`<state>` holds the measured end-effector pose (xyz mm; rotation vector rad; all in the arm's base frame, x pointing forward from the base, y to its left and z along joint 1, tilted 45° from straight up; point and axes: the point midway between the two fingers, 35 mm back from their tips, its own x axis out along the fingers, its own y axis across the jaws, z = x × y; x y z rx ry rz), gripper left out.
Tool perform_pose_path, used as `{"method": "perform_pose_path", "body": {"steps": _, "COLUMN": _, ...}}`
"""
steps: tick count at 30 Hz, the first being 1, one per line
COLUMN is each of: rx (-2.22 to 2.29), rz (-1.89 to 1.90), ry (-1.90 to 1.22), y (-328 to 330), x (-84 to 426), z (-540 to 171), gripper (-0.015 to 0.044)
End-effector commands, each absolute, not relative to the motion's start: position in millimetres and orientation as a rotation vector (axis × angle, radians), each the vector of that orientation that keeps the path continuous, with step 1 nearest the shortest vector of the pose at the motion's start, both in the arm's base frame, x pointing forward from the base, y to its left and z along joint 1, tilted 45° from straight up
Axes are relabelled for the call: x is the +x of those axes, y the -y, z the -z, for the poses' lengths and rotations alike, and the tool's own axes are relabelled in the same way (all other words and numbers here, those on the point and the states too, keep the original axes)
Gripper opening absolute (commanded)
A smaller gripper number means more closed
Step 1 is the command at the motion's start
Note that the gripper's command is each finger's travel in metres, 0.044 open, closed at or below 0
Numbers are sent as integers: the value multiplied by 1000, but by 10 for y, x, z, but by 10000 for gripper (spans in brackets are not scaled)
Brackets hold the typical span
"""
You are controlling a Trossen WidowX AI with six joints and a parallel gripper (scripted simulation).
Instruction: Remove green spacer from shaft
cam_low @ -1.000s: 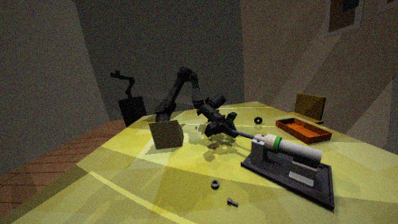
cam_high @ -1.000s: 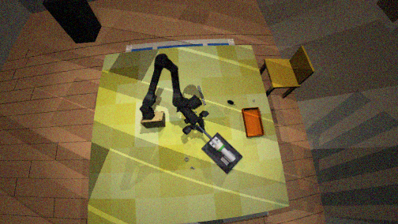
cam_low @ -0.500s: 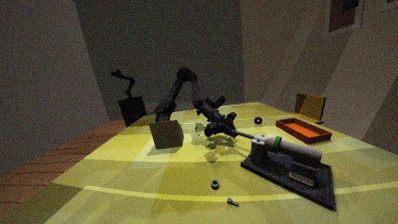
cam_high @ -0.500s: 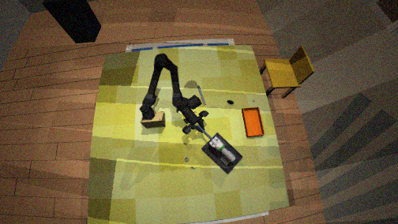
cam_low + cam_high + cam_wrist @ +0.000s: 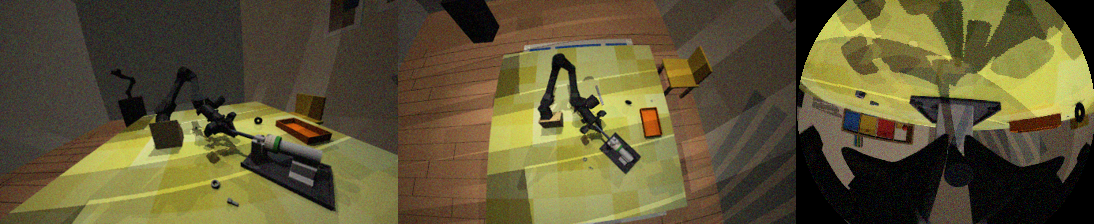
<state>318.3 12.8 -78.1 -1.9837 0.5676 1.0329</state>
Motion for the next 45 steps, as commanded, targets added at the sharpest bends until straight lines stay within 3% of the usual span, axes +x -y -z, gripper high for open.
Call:
{"method": "perform_pose_path", "body": {"steps": 1, "rx": -1979, "rz": -1034, "ry": -570, "y": -132, "x": 3166, "z": 782, "gripper": 0}}
{"method": "perform_pose_path", "body": {"steps": 45, "rx": -1979, "rz": -1035, "ry": -570, "y": -153, "x": 3131, "z": 756, "gripper": 0}}
